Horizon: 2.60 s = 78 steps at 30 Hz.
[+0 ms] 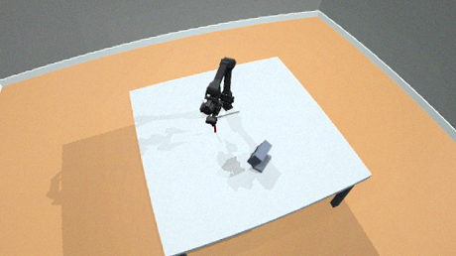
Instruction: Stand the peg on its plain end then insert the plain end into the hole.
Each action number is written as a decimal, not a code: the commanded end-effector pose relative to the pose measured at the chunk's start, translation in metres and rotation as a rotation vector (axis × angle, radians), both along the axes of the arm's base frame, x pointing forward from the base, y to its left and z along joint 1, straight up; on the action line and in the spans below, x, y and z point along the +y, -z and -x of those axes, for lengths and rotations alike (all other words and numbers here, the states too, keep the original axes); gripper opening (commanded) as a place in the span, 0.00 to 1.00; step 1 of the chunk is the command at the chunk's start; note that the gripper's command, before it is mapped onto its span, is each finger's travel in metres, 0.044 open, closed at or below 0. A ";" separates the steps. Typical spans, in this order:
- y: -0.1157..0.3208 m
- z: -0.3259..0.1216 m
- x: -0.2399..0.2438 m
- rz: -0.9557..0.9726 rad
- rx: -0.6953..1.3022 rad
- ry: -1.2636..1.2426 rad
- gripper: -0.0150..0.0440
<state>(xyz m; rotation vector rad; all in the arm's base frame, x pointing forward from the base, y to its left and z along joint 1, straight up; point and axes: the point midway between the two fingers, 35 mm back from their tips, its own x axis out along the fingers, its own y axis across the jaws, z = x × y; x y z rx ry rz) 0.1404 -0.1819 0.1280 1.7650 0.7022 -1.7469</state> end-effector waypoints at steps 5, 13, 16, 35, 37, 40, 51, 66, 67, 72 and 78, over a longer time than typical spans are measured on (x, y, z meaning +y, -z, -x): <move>0.002 0.000 0.000 -0.002 0.000 0.198 1.00; 0.003 0.000 0.000 -0.005 -0.004 0.397 1.00; 0.004 0.000 0.000 -0.006 -0.005 0.472 1.00; 0.015 0.000 -0.001 -0.008 -0.007 0.609 1.00; 0.018 -0.001 -0.002 -0.008 -0.007 0.609 1.00; 0.023 -0.001 -0.002 -0.008 -0.007 0.609 1.00; 0.041 -0.001 -0.003 -0.008 -0.007 0.609 1.00; 0.066 -0.001 -0.002 -0.008 -0.007 0.609 1.00; 0.067 -0.001 -0.001 -0.008 -0.007 0.609 1.00; 0.064 -0.001 -0.002 -0.007 -0.013 0.604 0.91; 0.064 -0.001 -0.002 -0.007 -0.013 0.604 0.64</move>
